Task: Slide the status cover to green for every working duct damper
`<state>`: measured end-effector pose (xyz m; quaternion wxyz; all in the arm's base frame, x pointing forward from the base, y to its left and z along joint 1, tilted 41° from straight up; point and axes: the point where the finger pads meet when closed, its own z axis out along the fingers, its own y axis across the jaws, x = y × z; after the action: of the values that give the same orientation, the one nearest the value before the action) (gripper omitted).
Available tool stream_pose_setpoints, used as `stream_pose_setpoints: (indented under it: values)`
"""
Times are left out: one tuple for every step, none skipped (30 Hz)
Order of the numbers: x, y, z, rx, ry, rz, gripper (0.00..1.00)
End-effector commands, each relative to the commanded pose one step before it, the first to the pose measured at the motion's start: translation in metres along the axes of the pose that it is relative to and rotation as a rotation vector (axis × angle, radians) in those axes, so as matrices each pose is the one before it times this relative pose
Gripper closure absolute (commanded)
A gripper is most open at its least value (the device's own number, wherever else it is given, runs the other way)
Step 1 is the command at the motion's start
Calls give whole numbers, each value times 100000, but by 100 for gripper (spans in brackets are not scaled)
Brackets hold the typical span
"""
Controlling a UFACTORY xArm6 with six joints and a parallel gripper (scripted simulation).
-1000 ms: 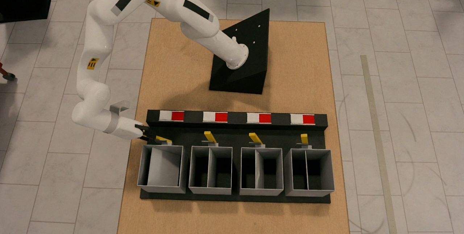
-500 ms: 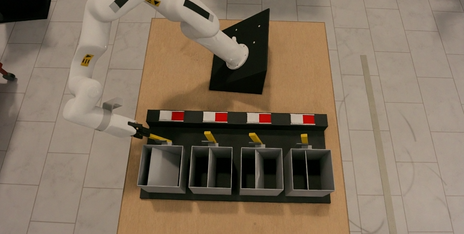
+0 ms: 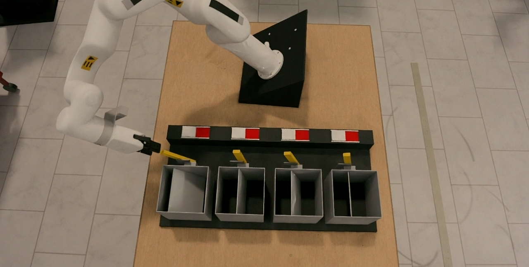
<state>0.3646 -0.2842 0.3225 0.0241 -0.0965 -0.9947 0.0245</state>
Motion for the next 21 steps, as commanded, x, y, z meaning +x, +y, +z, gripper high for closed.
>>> stream_pose_setpoints:
  values:
    - [-61,19,-710,82,-169,-82,61]
    - [0,0,0,0,0,0,61]
    - [0,0,-25,0,0,0,61]
    - [0,0,-10,0,0,0,61]
    - [0,0,-1,0,0,0,61]
    - [-23,23,7,138,19,6,61]
    - [-142,147,42,865,110,36,61]
    - [-339,356,90,2051,197,65,61]
    - [-578,621,114,3444,130,47,61]
    - [-826,921,81,4812,-239,-55,61]
    - [-781,841,20,4502,-238,-62,61]
    - [-204,224,-12,1155,-130,-30,61]
    - [-322,346,-24,1819,-189,-42,61]
    - [-423,458,-49,2357,-331,-68,61]
    - [-464,510,-80,2537,-489,-95,61]
    - [-451,490,-22,2646,-24,-23,61]
    - [-429,468,-38,2525,-69,-15,61]
    - [0,0,0,0,0,0,61]
    - [0,0,0,0,0,0,61]
    - [-1182,1293,-131,7096,-233,45,61]
    - [-318,347,-69,1913,-150,30,61]
